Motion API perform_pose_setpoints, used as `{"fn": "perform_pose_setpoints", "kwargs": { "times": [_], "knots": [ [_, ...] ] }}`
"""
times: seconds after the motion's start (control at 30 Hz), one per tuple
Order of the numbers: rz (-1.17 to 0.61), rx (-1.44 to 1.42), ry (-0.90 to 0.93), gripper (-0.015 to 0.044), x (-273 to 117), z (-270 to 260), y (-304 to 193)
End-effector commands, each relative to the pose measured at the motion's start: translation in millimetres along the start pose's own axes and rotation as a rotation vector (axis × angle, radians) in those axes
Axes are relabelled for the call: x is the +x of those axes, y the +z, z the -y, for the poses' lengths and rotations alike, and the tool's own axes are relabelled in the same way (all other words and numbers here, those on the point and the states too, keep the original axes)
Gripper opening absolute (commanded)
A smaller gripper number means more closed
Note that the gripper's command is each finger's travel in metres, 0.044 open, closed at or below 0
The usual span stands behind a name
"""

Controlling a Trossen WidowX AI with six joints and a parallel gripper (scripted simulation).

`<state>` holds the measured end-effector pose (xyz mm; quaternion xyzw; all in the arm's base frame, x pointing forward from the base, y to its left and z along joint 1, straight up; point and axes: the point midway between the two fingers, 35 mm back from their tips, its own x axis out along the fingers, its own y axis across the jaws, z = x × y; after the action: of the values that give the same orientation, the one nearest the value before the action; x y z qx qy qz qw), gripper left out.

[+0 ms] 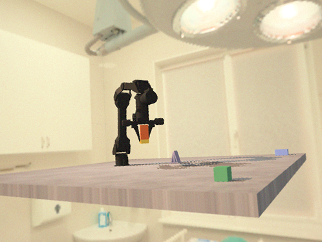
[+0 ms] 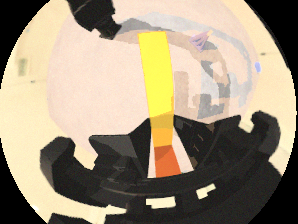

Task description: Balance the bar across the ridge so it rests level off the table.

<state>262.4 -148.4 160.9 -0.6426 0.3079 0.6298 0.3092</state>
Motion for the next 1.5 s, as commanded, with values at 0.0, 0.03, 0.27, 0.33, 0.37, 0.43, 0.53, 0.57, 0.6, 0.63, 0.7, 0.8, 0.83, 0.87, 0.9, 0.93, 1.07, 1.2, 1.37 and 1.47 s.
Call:
{"fn": "perform_pose_setpoints", "kwargs": {
  "times": [0.0,0.03,0.27,0.33,0.37,0.43,0.53,0.57,0.6,0.63,0.7,0.8,0.83,0.87,0.9,0.93,1.07,1.2,1.37,1.47],
  "knots": [
    [-0.013,-0.029,-0.003,0.0000,-4,11,4],
    [-0.013,-0.040,-0.004,0.0000,-4,15,6],
    [-0.012,-0.115,-0.006,0.0000,-5,39,20],
    [-0.012,-0.137,-0.006,0.0000,-5,45,25],
    [-0.012,-0.148,-0.007,0.0000,-5,48,27],
    [-0.011,-0.170,-0.007,0.0000,-5,55,32],
    [-0.011,-0.202,-0.008,0.0000,-5,64,39],
    [-0.010,-0.213,-0.009,0.0000,-5,67,42],
    [-0.010,-0.224,-0.009,0.0000,-5,70,45],
    [-0.010,-0.235,-0.009,0.0000,-5,73,47],
    [-0.010,-0.257,-0.010,0.0000,-5,79,53],
    [-0.009,-0.290,-0.011,0.0000,-5,87,61],
    [-0.009,-0.301,-0.011,0.0000,-5,90,64],
    [-0.009,-0.312,-0.011,0.0000,-5,93,67],
    [-0.009,-0.323,-0.011,0.0000,-5,95,70],
    [-0.008,-0.334,-0.012,0.0000,-5,98,73],
    [-0.008,-0.378,-0.013,0.0000,-6,108,86],
    [-0.007,-0.423,-0.014,0.0000,-6,117,99],
    [-0.006,-0.479,-0.015,0.0000,-6,127,116],
    [-0.005,-0.513,-0.016,0.0000,-6,132,126]
  ]
}}
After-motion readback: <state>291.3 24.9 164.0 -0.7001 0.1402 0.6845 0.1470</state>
